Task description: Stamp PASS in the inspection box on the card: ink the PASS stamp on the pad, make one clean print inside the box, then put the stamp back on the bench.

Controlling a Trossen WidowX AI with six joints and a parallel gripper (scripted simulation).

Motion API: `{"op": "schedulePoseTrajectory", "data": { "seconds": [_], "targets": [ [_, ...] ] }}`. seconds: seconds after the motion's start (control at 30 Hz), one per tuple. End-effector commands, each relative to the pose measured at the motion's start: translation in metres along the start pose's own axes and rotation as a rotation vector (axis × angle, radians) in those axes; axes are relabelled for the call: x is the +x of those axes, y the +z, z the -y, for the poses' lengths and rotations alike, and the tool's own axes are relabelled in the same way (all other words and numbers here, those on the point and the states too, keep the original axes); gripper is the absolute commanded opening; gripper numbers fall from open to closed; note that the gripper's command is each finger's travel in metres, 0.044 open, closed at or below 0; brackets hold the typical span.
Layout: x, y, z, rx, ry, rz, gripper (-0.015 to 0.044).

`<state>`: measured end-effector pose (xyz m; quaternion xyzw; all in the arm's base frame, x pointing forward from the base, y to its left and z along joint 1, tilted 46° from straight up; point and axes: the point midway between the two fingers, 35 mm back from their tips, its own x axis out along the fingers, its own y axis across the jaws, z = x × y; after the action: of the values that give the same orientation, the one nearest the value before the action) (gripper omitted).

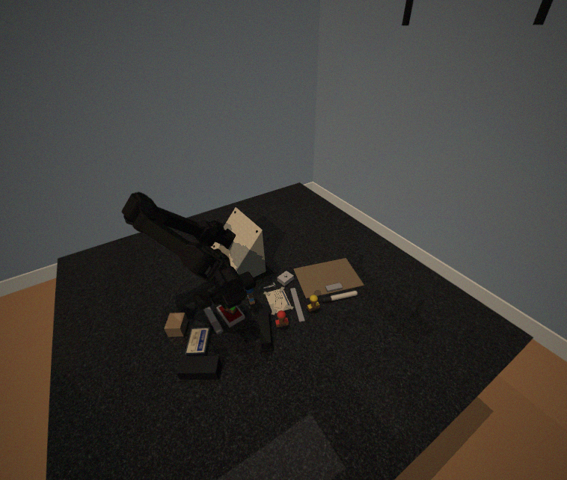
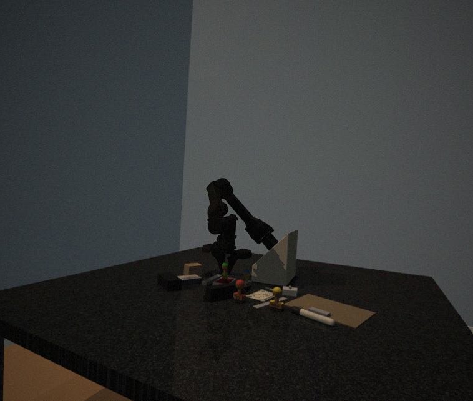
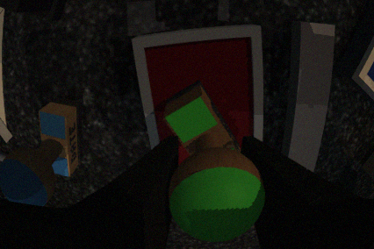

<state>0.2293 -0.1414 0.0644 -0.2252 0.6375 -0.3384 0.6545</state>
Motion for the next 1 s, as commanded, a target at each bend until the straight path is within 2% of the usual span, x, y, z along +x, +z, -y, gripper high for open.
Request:
{"op": "schedulePoseTrajectory", "data": {
  "seconds": [0.0,0.97],
  "targets": [
    [0.0012,-0.0003,0.0003,-0.002,-0.004,0.0,0.0],
    [0.0057,-0.0004,0.0003,0.001,-0.005,0.0,0.0]
  ]
}}
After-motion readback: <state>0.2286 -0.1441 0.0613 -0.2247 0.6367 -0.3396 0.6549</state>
